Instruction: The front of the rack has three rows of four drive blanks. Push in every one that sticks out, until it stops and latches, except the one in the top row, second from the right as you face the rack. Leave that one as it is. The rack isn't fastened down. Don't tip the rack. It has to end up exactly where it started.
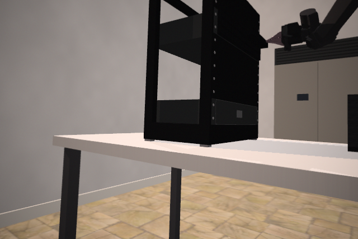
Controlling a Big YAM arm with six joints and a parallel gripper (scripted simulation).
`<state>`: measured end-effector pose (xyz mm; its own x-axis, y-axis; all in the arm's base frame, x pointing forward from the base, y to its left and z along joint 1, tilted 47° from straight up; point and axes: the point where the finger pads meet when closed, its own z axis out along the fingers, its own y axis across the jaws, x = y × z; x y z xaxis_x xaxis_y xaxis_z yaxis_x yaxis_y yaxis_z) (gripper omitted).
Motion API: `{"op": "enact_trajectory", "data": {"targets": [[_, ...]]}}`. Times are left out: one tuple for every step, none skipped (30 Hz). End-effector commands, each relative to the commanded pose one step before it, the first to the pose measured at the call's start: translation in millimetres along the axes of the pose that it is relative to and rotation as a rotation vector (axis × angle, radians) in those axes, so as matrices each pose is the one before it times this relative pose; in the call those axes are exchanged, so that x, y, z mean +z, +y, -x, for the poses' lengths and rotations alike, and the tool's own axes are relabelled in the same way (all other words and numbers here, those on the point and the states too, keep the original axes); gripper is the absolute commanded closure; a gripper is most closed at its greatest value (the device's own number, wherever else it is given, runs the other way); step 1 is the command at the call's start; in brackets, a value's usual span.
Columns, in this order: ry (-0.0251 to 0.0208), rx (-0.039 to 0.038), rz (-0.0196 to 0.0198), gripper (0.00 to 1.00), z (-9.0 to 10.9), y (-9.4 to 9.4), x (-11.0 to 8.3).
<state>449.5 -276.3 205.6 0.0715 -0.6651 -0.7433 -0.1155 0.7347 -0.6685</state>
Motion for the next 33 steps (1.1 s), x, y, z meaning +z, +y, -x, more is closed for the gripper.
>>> {"op": "enact_trajectory", "data": {"targets": [[-0.01606, -0.0547, -0.03784, 1.0, 2.28, -38.28, 6.93], [0.0, 0.0, 0.0, 1.0, 0.0, 0.0, 0.0], [0.0, 0.0, 0.0, 1.0, 0.0, 0.0, 0.0], [0.0, 0.0, 0.0, 1.0, 0.0, 0.0, 0.0], [0.0, 0.0, 0.0, 1.0, 0.0, 0.0, 0.0], [0.0, 0.0, 0.0, 1.0, 0.0, 0.0, 0.0], [0.0, 0.0, 0.0, 1.0, 0.0, 0.0, 0.0], [0.0, 0.0, 0.0, 1.0, 0.0, 0.0, 0.0], [0.0, 0.0, 0.0, 1.0, 0.0, 0.0, 0.0], [0.0, 0.0, 0.0, 1.0, 0.0, 0.0, 0.0], [0.0, 0.0, 0.0, 1.0, 0.0, 0.0, 0.0], [0.0, 0.0, 0.0, 1.0, 0.0, 0.0, 0.0], [0.0, 0.0, 0.0, 1.0, 0.0, 0.0, 0.0], [0.0, 0.0, 0.0, 1.0, 0.0, 0.0, 0.0], [0.0, 0.0, 0.0, 1.0, 0.0, 0.0, 0.0], [-0.00014, 0.00023, 0.00034, 1.0, 0.02, 0.19, 0.21], [-0.00135, 0.00047, 0.00167, 1.0, 0.63, 0.85, 1.25], [0.0, 0.0, 0.0, 1.0, 0.0, 0.0, 0.0], [0.0, 0.0, 0.0, 1.0, 0.0, 0.0, 0.0], [-0.00341, 0.00078, 0.00383, 1.0, 1.68, 1.91, 2.96], [-0.00577, 0.00131, 0.00651, 1.0, 2.87, 3.27, 5.0], [-0.00478, 0.00174, 0.00593, 1.0, 2.09, 2.62, 4.28], [0.00075, 0.00214, 0.00077, 1.0, -0.25, 0.38, 2.03], [0.00094, 0.00258, 0.00097, 1.0, -0.31, 0.46, 2.38], [0.00088, 0.00249, 0.00091, 1.0, -0.29, 0.46, 2.61], [-0.00007, 0.00071, -0.00001, 1.0, -0.01, 0.19, 2.71], [-0.00068, -0.00043, -0.00059, 1.0, 0.17, 0.01, 2.65], [0.00002, 0.00078, 0.00008, 1.0, -0.03, 0.2, 2.45], [0.00047, 0.00148, 0.0005, 1.0, -0.16, 0.3, 2.11], [-0.00004, 0.00042, 0.0, 1.0, -0.01, 0.12, 1.68], [-0.00003, 0.0003, 0.0, 1.0, 0.0, 0.09, 1.19], [-0.00002, 0.00017, 0.0, 1.0, 0.0, 0.05, 0.7], [-0.00001, 0.00007, 0.0, 1.0, 0.0, 0.02, 0.3]]}}
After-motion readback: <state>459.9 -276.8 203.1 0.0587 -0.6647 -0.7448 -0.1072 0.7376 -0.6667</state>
